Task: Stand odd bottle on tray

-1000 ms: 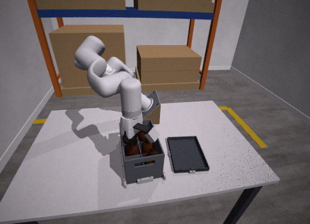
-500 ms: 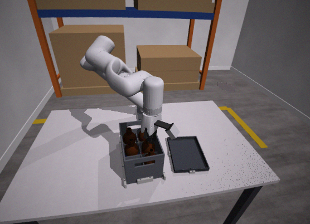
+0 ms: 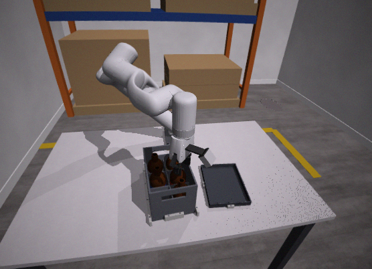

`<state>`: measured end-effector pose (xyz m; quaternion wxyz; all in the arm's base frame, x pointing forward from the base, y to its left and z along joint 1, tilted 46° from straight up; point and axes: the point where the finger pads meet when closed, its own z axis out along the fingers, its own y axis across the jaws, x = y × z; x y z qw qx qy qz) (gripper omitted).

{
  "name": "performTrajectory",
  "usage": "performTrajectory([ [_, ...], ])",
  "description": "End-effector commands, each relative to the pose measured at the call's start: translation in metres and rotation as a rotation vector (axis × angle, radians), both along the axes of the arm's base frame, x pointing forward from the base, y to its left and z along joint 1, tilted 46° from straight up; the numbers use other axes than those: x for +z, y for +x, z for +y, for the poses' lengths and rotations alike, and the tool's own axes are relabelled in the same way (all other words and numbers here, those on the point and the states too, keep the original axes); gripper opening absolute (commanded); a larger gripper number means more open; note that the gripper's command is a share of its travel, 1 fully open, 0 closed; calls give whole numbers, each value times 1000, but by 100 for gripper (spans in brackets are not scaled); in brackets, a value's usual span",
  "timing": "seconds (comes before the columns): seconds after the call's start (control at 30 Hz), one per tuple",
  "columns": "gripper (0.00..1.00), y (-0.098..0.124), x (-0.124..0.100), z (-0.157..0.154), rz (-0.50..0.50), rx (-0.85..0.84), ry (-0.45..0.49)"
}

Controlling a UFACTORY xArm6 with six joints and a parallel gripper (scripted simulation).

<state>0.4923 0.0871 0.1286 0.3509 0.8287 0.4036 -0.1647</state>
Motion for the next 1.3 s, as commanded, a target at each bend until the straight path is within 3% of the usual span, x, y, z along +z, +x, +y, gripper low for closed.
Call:
performTrajectory([
  [0.0,65,1,1,1,-3,2,2],
  [1.27,65,1,-5,-5,-3,2,2],
])
